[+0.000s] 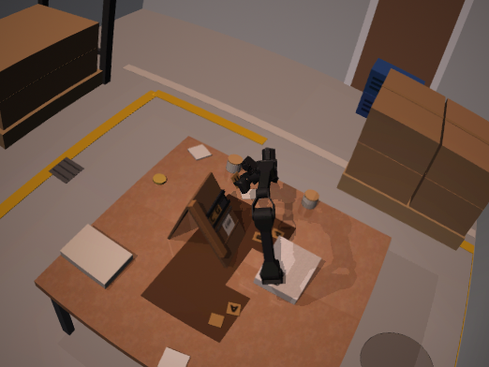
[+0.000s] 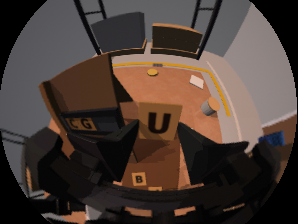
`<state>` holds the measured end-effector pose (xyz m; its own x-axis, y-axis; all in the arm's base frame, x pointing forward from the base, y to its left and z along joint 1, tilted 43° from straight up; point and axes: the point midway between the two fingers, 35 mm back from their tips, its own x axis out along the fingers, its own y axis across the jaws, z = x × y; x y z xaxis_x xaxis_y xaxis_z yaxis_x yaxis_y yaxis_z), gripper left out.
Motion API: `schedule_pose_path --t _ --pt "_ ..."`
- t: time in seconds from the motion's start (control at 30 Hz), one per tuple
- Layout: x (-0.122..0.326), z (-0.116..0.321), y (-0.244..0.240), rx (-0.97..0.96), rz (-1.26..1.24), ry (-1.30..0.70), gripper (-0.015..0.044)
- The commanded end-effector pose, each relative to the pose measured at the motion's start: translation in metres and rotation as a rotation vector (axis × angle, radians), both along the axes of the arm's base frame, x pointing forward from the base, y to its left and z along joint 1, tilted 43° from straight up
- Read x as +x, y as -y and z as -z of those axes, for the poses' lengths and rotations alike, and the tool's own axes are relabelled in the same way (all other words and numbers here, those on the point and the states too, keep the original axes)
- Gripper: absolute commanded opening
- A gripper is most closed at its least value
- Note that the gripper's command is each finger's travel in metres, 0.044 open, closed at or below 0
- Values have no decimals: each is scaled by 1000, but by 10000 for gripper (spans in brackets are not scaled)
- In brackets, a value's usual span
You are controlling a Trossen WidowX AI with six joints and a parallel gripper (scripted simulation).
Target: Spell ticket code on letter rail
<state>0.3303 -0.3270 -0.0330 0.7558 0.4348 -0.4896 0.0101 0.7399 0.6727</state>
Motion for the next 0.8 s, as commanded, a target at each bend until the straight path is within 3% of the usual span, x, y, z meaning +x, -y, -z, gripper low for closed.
schedule_pose_path --t 0.0,0.43,0.77 --pt "-9 11 5 -6 -19 70 0" --pt "-22 31 8 -11 -34 172 0" --pt "13 46 -11 -11 -34 173 0"
